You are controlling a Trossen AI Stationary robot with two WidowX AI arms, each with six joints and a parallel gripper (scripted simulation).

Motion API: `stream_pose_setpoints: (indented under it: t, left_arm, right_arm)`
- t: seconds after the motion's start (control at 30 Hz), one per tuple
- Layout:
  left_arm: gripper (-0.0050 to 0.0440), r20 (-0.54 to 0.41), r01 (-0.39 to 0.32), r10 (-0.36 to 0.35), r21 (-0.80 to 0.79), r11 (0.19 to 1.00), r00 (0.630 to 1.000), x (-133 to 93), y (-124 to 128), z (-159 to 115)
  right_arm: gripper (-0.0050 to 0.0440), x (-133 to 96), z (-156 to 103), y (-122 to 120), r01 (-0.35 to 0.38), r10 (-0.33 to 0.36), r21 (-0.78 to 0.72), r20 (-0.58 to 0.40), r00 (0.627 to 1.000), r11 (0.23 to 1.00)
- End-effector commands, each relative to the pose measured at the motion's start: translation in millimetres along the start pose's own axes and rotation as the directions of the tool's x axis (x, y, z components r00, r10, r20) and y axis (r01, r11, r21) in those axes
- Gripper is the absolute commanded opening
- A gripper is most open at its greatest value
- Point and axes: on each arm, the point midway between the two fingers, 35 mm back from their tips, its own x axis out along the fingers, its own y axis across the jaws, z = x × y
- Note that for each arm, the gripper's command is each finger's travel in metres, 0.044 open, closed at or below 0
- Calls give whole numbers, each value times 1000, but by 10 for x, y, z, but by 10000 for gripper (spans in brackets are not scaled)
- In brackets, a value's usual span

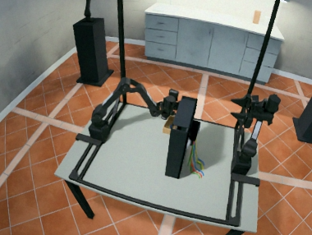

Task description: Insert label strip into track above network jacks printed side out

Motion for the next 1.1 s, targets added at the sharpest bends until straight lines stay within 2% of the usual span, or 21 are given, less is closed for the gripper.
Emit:
stream_pose_setpoints:
  t: [0.0, 1.07]
  left_arm:
    - [440, 1, 0, 0, 9, 1000, 1000, -3, -9, 17]
    - [440, 1, 0, 0, 9, 1000, 1000, -3, -9, 17]
  right_arm:
    - [-50, -33, -16, 173, -21, 21, -34, -4, 1000, 999]
    - [-50, -161, -167, 198, -61, 57, -62, -70, 996, 996]
